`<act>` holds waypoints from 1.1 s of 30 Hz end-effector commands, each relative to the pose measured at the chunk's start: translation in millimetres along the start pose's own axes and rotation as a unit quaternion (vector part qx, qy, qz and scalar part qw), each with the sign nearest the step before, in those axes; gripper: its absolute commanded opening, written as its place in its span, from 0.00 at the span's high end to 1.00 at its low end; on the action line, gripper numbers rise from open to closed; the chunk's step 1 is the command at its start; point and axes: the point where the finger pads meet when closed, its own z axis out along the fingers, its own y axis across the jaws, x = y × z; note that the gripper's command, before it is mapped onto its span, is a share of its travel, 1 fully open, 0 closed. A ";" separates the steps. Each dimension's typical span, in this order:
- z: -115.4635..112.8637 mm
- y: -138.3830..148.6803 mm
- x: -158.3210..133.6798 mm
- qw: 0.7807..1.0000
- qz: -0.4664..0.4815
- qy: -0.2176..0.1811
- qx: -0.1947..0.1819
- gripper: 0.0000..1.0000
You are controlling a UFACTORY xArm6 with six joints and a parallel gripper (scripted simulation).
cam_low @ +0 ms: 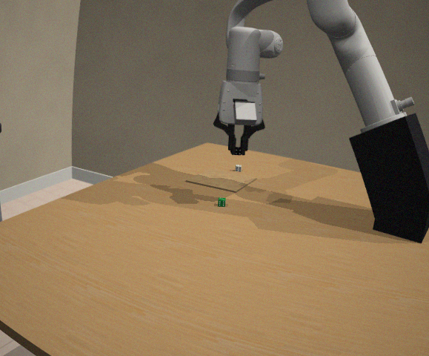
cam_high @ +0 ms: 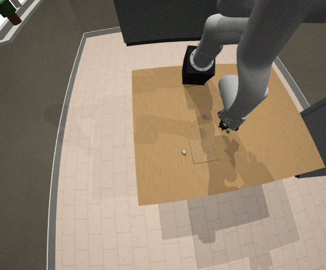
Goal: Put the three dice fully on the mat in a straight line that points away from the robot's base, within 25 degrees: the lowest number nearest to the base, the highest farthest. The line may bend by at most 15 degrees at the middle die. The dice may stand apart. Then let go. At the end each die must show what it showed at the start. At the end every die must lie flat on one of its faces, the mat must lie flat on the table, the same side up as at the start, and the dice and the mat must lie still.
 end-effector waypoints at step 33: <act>-3.1 -23.1 -83.3 0.946 0.325 -0.003 -0.003 0.89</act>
